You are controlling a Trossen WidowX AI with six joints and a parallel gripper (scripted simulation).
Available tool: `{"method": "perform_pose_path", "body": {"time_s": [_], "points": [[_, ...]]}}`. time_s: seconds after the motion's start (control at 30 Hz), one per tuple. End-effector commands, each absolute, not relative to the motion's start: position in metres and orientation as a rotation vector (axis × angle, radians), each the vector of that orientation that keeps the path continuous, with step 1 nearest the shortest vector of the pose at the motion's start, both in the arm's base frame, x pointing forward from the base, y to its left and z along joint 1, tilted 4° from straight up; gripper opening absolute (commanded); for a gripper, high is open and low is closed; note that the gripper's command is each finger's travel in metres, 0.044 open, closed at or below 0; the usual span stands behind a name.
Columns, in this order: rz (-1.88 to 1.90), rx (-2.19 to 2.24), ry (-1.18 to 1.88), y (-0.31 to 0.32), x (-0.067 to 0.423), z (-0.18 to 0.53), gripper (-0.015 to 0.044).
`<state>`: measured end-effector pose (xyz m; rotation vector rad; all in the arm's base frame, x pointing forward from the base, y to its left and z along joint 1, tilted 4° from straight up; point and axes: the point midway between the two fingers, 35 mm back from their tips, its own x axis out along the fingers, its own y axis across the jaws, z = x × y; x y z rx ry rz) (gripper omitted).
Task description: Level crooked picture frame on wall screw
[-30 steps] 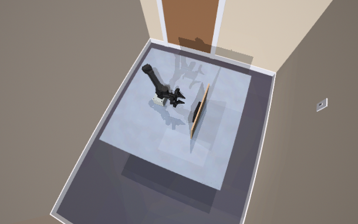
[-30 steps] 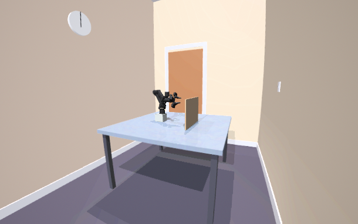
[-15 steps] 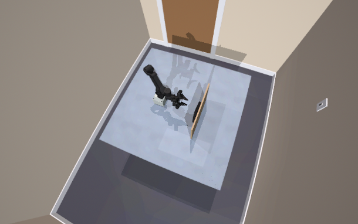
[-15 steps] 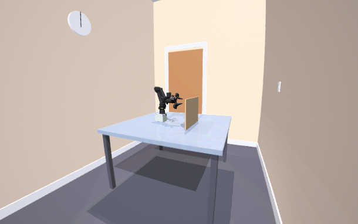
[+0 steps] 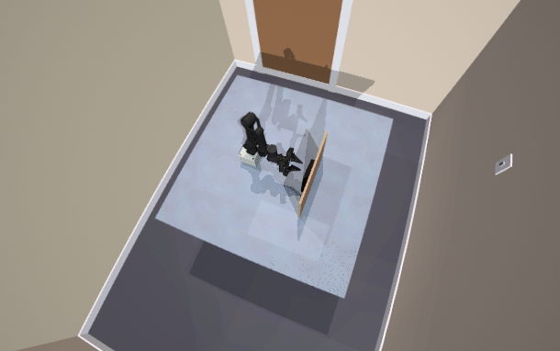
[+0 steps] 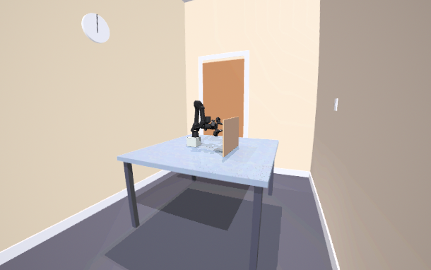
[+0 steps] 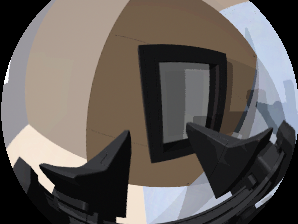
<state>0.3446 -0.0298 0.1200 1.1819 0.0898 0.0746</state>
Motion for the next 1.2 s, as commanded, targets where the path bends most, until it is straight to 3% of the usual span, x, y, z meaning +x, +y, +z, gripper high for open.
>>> {"method": "perform_pose_path", "body": {"time_s": [0.0,1.17], "points": [[0.076,1.182,0.078,-0.029,0.347,0.119,0.026],[0.078,1.182,0.075,-0.026,0.382,0.119,0.026]]}}
